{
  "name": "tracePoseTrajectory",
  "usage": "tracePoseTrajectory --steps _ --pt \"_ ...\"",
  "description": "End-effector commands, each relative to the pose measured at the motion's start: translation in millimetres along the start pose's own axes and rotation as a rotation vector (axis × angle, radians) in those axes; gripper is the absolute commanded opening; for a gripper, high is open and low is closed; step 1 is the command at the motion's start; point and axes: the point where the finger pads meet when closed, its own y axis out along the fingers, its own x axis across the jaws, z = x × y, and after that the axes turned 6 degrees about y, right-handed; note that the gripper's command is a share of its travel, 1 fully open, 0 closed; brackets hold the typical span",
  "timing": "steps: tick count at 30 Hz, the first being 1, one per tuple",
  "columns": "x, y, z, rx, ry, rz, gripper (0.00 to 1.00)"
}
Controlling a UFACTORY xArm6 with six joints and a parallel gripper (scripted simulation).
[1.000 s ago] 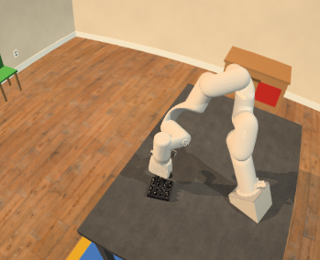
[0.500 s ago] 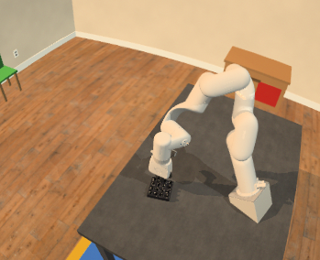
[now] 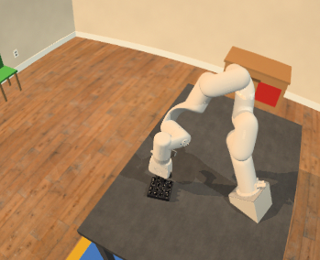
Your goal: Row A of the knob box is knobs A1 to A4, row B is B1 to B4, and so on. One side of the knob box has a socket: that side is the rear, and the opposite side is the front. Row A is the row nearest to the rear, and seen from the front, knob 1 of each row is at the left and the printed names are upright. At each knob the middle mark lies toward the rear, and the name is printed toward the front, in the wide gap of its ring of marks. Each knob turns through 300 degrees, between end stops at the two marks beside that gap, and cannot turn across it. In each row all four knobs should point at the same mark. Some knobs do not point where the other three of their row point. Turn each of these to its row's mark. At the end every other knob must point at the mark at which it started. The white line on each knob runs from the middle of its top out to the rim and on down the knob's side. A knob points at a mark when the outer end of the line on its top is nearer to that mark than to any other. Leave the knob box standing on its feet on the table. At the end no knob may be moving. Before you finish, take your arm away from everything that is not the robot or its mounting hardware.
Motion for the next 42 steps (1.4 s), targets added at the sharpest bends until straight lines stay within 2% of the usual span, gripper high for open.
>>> tracePoseTrajectory --steps 1,20,33,42 --pt "-1.1 -0.8 -0.6 -0.002 0.001 0.002 0.08" --pt "-1.1 -0.8 -0.5 -0.002 0.078 0.002 0.08" --pt "-1.1 -0.8 -0.5 -0.002 0.280 0.002 0.08" --pt "-1.1 -0.8 -0.5 -0.002 0.511 0.002 0.08"
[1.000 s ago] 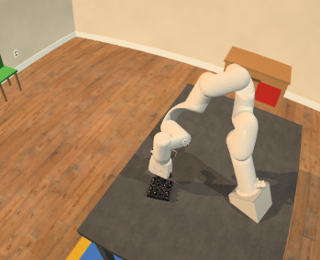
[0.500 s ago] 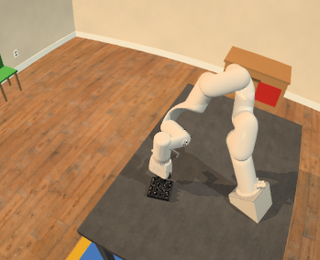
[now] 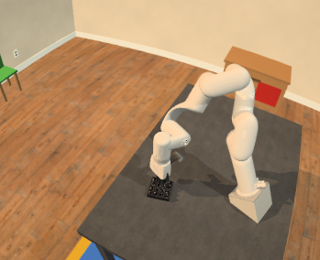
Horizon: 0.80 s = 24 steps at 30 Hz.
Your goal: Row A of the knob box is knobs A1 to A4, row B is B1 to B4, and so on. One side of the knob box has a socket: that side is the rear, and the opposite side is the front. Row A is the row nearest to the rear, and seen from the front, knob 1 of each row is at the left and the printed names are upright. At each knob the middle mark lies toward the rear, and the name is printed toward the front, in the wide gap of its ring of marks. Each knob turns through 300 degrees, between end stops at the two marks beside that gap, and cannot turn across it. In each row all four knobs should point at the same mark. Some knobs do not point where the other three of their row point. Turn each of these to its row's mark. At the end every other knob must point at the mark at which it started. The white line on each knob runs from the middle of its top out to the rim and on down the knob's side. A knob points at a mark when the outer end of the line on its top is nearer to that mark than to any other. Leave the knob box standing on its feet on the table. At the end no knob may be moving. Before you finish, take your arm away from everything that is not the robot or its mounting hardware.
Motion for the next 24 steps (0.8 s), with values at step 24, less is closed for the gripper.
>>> tracePoseTrajectory --steps 24 --pt "-0.7 -0.8 -1.0 -0.004 0.558 0.008 0.08"
